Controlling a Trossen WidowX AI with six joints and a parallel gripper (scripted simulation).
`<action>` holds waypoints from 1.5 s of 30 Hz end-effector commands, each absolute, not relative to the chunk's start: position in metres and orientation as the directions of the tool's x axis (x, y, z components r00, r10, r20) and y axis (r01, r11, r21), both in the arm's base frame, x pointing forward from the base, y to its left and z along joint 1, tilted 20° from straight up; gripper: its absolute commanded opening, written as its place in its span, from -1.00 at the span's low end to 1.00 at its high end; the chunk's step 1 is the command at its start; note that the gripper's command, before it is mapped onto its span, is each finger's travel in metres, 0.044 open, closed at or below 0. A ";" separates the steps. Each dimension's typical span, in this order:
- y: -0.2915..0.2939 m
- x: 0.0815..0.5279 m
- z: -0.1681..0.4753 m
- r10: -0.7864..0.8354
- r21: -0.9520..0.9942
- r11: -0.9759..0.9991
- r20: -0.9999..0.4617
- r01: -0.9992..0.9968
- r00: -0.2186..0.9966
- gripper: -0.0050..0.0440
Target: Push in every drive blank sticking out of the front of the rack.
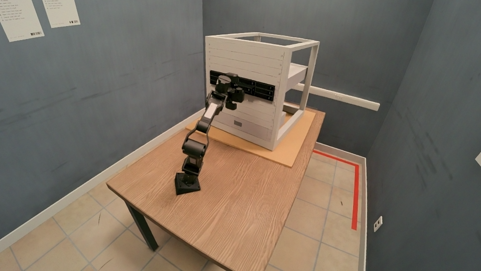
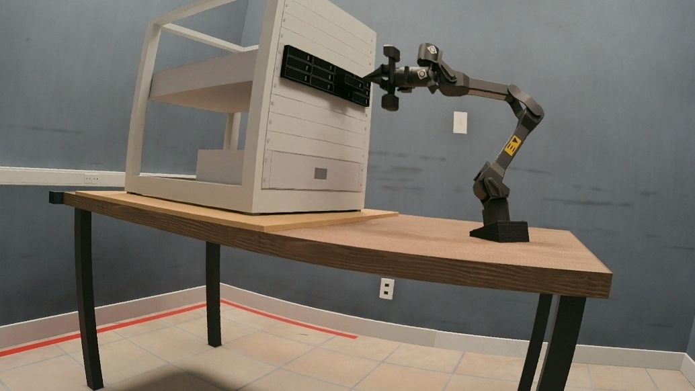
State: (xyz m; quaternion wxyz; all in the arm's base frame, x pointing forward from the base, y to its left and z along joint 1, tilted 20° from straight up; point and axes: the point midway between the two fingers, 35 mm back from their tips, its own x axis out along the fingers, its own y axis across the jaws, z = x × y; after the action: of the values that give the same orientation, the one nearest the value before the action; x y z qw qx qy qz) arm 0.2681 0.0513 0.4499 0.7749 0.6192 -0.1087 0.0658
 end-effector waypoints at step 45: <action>0.046 0.276 0.443 -0.036 0.938 0.242 0.266 -0.250 0.963 -1.00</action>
State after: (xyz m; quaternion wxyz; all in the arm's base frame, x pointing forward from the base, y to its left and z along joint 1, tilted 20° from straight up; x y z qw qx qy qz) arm 0.2802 0.0474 0.4364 0.7787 0.6145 -0.1090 0.0641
